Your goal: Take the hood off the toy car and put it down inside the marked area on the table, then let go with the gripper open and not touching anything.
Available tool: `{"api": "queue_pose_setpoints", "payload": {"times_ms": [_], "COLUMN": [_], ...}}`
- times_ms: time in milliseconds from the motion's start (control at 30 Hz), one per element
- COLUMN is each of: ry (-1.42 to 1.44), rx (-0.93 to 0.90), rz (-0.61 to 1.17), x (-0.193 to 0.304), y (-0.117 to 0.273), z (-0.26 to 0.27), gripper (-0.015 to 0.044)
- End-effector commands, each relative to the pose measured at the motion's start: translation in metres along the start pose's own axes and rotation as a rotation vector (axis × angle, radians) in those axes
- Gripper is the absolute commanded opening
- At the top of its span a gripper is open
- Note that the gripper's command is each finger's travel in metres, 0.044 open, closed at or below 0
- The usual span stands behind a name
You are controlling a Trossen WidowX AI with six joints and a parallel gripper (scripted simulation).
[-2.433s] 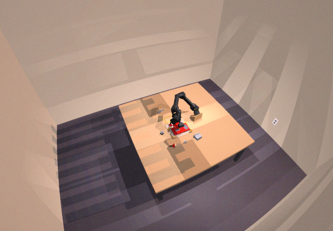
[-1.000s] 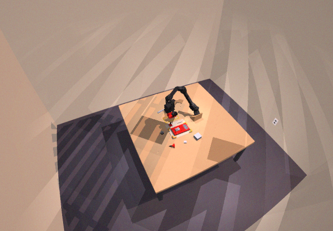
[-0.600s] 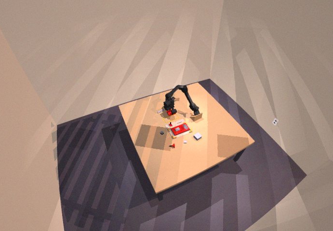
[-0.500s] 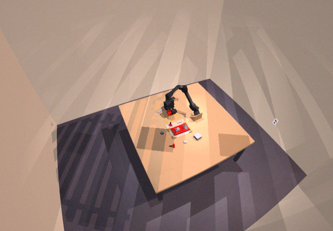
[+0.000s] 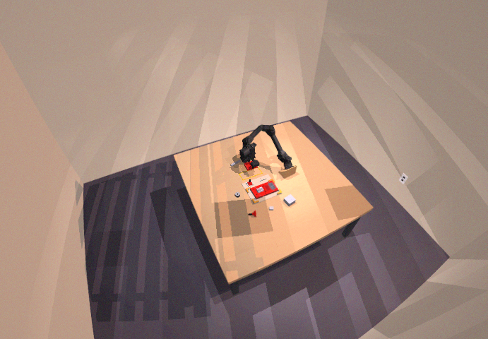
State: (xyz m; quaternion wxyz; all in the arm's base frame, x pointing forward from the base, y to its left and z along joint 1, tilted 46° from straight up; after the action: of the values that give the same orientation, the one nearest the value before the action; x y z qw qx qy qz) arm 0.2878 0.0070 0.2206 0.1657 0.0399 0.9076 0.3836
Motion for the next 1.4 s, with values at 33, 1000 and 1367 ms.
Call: {"api": "queue_pose_setpoints", "payload": {"times_ms": [33,1000,1367], "ry": [0.002,0.001,0.001], "rx": [0.001,0.000,0.000], "rz": [-0.005,-0.005,-0.005], "x": [0.000,-0.001,-0.001], "y": [-0.003,-0.023,-0.030], "z": [-0.001,-0.001,-0.001], "gripper": [0.0000,0.0000,0.0000]}}
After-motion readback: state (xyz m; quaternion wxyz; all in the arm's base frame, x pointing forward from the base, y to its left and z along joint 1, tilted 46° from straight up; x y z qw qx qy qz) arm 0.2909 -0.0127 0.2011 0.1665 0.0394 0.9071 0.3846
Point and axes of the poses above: the point midway between the two fingers, 35 mm back from their tips, its own y axis back along the fingers, its own z axis across the jaws, x = y × z, the point moved 7 cm from there along y, back along the fingers, and after that the axes turned 14 degrees about -y, right-handed, at the moved point
